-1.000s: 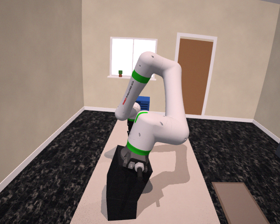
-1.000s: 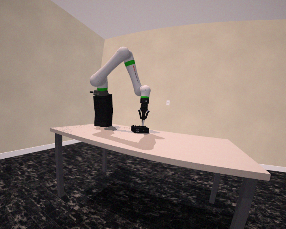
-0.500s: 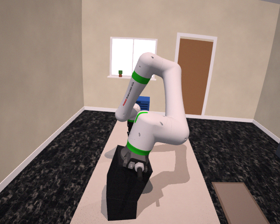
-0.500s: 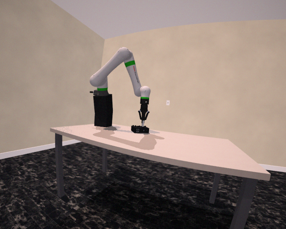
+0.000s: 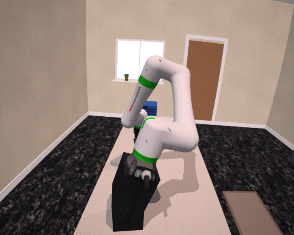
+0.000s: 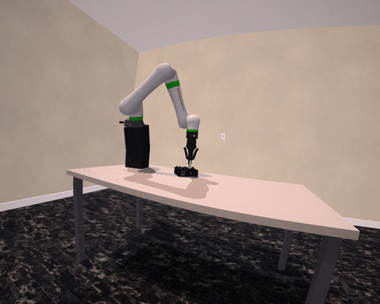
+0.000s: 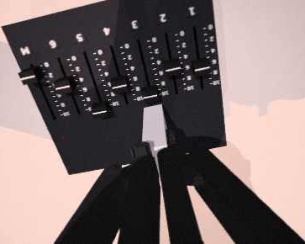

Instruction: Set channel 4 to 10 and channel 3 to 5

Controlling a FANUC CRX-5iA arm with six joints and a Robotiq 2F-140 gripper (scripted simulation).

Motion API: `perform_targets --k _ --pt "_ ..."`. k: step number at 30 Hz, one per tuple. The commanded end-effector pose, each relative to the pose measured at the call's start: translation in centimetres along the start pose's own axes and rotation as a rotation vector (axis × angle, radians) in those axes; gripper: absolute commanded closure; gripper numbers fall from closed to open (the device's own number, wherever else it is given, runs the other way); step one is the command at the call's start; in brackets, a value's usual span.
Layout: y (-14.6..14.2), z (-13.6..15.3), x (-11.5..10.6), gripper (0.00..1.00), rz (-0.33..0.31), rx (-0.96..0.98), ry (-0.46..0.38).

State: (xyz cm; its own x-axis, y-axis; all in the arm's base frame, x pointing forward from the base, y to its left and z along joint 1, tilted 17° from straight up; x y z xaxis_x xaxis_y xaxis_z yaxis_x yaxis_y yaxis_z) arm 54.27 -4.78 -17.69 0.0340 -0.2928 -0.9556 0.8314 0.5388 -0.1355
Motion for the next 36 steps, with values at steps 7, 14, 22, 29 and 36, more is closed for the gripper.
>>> perform_targets --k 7,14,22,29,36 --pt "0.01 0.0 -0.01 1.0 0.0 0.0 0.0" --pt "0.01 -0.03 -0.01 1.0 0.0 0.0 0.0" --pt "0.0 -0.21 -0.01 1.0 0.0 0.0 0.0" --pt "-0.01 -0.4 -0.01 1.0 0.0 0.0 0.0" --pt "-0.03 -0.75 -0.01 1.0 0.0 0.0 0.0"
Point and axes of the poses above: the point where the finger pads meet when closed, its own x axis out along the fingers, its own y axis across the jaws, z = x × y, the point moved 9 cm from there along -x, back along the fingers, and after that the axes turned 3 degrees about x, right-handed, at the moved point
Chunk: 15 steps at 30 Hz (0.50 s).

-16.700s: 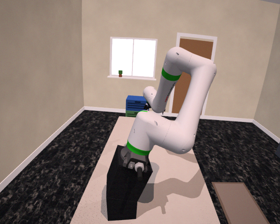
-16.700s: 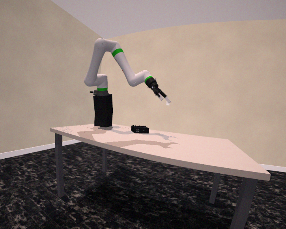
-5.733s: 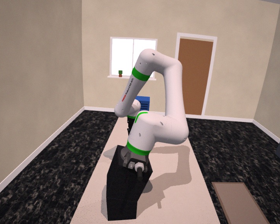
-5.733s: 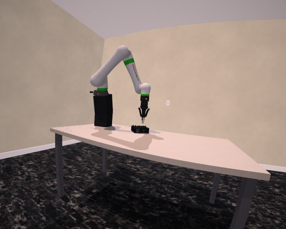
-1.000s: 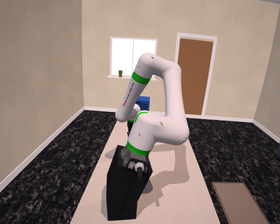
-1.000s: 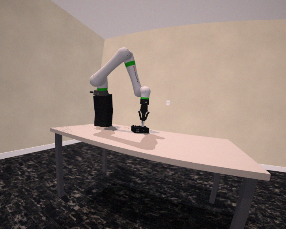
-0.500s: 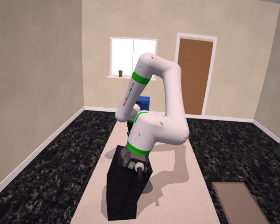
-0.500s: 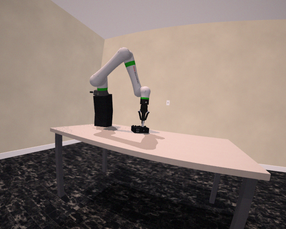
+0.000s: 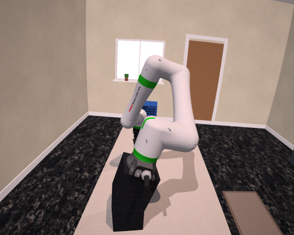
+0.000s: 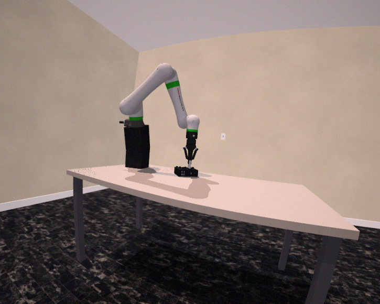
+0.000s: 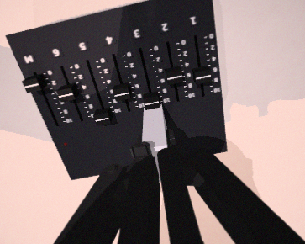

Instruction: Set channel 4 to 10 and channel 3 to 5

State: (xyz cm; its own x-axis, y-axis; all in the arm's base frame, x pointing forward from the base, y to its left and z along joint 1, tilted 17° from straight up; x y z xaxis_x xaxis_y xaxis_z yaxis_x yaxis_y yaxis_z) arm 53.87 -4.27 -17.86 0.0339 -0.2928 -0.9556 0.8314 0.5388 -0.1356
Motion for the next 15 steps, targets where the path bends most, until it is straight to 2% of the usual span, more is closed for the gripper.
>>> perform_targets --k 1,15 --pt "0.01 -0.14 -0.01 1.0 0.0 0.0 0.0" --pt "-0.03 -0.86 -0.01 1.0 0.0 0.0 0.0"
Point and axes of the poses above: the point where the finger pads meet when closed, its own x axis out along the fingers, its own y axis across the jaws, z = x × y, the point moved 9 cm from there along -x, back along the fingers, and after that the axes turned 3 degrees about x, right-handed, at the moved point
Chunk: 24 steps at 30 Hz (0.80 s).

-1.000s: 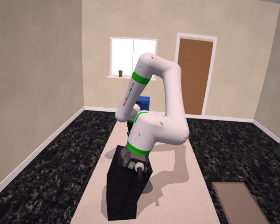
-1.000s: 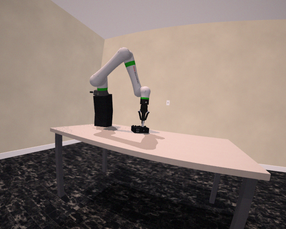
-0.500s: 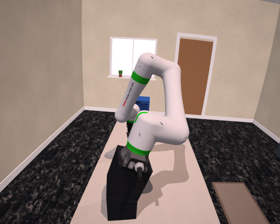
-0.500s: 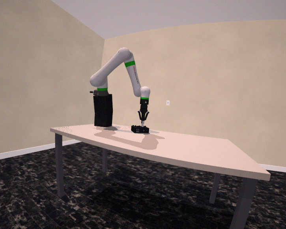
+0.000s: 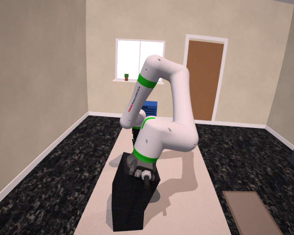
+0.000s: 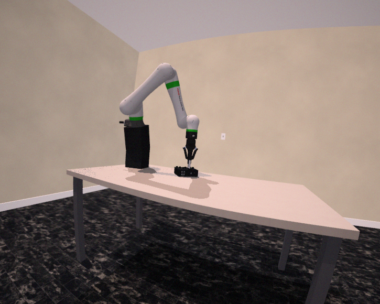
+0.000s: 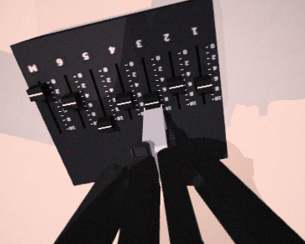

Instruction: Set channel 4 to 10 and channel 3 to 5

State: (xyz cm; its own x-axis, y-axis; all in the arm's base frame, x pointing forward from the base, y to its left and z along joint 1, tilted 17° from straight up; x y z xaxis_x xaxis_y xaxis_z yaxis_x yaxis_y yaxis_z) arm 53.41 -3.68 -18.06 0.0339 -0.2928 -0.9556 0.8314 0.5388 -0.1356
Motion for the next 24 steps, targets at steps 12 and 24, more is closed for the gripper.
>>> perform_targets --k 12,24 --pt "-0.02 -0.6 -0.01 1.0 0.0 0.0 0.0" --pt "-0.03 -0.91 -0.01 1.0 0.0 0.0 0.0"
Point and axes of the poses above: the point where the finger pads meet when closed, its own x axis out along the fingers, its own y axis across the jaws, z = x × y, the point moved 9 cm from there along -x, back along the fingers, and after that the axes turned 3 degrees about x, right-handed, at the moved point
